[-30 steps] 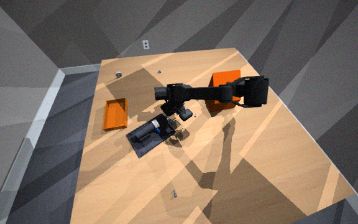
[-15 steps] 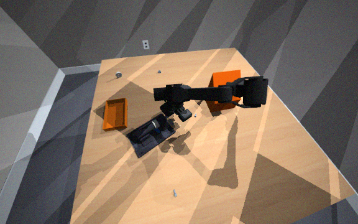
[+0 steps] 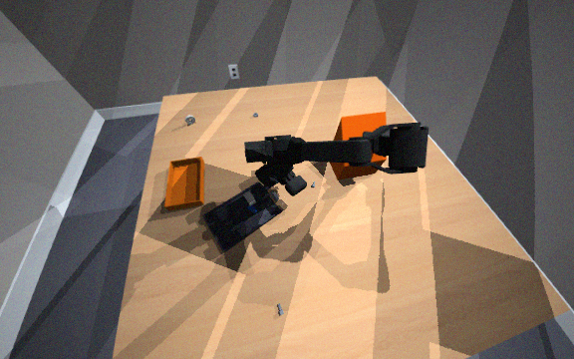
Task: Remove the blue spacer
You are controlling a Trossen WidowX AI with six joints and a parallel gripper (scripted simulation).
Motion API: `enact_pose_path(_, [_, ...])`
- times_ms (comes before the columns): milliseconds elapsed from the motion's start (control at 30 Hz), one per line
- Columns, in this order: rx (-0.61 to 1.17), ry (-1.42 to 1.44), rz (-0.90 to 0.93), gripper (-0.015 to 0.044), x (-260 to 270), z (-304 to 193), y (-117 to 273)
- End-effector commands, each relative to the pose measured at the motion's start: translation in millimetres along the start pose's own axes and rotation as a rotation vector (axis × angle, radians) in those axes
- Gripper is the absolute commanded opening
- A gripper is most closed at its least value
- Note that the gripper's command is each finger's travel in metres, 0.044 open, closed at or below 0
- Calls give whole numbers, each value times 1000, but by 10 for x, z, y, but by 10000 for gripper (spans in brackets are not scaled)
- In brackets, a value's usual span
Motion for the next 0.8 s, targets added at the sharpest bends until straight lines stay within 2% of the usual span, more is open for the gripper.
enact_pose_path(0, [-8,1,3,0,4,37,9])
enact_pose_path(767, [-8,1,4,0,9,108,10])
Point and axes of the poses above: the point midway between the two fingers, 35 mm back from their tips, its own y axis back along the fingers, its own x axis across the jaws, z = x × y, the point moved 10 cm from there along y, back along the fingers, and after that the axes turned 3 degrees about -y, right-handed, at the moved point
